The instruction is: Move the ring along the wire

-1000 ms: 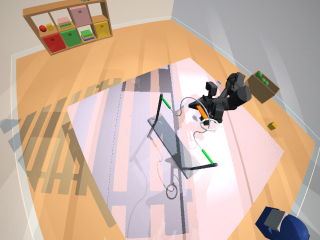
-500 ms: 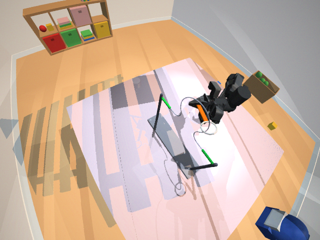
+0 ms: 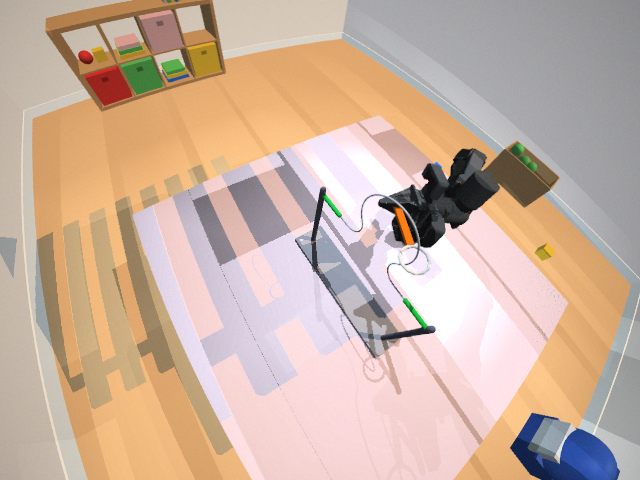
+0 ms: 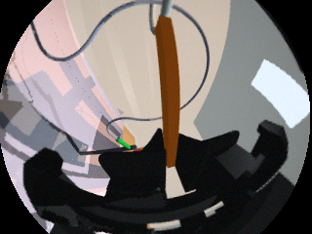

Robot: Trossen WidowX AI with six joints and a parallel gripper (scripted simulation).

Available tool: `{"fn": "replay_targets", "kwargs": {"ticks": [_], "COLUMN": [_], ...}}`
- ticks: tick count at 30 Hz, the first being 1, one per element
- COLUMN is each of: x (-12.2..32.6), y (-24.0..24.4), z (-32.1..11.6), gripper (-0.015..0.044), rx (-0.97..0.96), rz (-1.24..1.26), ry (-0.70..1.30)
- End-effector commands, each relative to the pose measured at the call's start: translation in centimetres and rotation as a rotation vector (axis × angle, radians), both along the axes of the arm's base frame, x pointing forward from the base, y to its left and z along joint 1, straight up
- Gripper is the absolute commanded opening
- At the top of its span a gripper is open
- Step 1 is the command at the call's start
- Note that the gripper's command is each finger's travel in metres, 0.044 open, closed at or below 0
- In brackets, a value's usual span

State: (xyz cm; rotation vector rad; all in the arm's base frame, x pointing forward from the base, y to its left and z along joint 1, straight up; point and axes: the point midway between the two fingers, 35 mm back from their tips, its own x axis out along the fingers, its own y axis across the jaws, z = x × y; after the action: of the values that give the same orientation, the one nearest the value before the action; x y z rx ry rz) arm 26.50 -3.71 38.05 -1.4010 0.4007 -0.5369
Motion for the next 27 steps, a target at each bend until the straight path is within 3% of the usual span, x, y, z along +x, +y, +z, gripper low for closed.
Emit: {"fn": "replay_targets", "kwargs": {"ticks": [1, 27], "x": [0.0, 0.0], "y": [0.0, 0.1], "z": [0.1, 1.6], "gripper": [-0.015, -0.015], "rx": [-0.048, -0.402], "rz": [0.001, -0.005], "ry": [0.001, 0.012]}}
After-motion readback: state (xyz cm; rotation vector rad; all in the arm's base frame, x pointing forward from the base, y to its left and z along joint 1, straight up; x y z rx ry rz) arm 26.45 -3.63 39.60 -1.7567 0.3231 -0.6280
